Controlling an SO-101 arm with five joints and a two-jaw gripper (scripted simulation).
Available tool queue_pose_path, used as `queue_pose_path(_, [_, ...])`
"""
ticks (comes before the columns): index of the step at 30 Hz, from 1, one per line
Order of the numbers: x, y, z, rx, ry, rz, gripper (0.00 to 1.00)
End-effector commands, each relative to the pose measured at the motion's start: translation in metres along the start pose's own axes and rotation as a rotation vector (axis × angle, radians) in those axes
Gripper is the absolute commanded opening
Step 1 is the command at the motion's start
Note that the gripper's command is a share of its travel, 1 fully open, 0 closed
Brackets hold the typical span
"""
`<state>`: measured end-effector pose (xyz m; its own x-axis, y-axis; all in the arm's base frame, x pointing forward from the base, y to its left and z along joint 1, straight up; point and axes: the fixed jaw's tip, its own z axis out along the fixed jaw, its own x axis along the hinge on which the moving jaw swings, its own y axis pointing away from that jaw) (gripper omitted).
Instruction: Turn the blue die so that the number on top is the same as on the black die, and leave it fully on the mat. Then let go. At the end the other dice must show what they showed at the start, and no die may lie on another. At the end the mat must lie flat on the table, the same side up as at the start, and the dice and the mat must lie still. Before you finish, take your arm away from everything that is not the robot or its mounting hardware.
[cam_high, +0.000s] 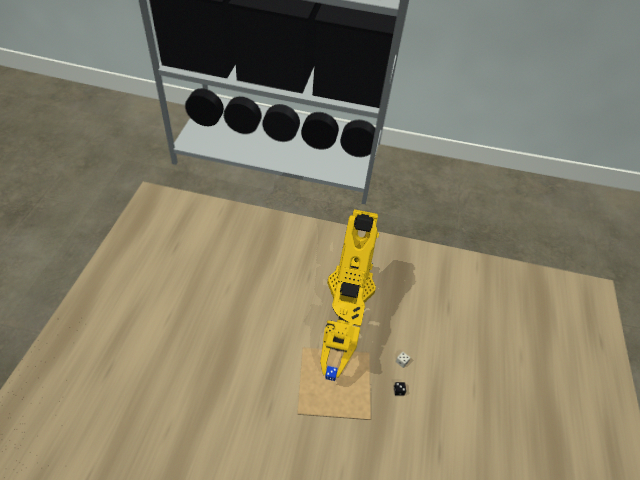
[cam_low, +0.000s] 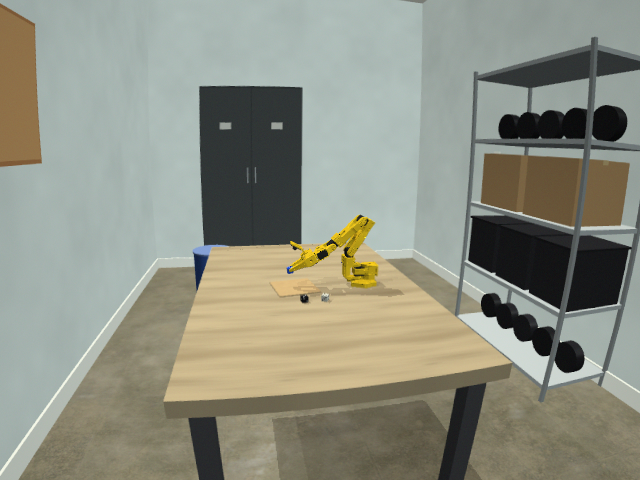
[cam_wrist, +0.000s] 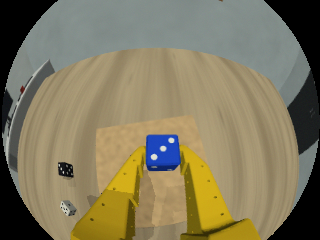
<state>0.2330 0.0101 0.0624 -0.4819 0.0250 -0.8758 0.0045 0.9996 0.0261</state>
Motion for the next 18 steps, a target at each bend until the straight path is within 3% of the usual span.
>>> queue_pose_path(1, [-0.0203,0.005,0.0004,-0.019,-0.113,-0.017,0.0])
queue_pose_path(9, [-0.0222,0.0118,0.0013,-0.046,-0.184,-0.037,0.0])
queue_pose_path(18, [-0.0225,0.013,0.0012,-0.05,-0.196,-0.04,0.0])
